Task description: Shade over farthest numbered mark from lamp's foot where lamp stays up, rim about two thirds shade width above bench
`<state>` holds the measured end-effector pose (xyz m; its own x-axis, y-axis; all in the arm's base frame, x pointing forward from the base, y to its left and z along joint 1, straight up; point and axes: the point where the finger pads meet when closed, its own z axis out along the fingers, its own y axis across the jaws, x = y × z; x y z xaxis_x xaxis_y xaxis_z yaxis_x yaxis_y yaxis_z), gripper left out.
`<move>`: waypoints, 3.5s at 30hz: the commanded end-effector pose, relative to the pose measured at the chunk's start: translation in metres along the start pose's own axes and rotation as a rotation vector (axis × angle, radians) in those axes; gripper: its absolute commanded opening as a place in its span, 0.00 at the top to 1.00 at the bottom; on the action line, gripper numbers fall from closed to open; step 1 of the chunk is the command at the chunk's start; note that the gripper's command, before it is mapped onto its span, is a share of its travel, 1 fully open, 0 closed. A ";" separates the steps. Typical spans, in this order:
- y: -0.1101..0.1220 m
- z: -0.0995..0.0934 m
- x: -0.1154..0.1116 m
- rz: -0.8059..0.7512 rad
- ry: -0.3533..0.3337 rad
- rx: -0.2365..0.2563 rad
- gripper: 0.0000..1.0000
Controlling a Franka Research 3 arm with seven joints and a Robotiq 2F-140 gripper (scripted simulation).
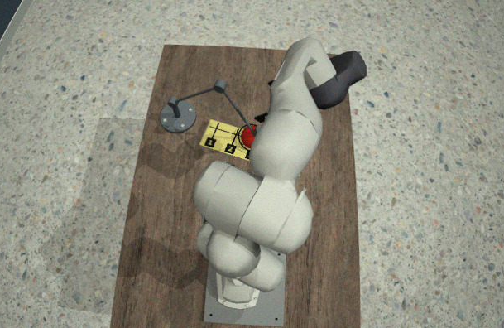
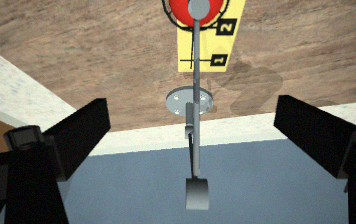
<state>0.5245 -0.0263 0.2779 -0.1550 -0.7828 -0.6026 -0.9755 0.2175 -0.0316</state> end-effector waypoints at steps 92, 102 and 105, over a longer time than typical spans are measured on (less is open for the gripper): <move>0.010 -0.035 -0.203 -0.103 0.005 0.022 0.00; 0.020 -0.009 -0.238 -0.122 0.006 0.014 0.00; 0.023 -0.002 -0.248 -0.128 0.007 0.011 0.00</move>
<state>0.5365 0.1612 0.4263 -0.0035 -0.8124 -0.5831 -0.9880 0.0930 -0.1236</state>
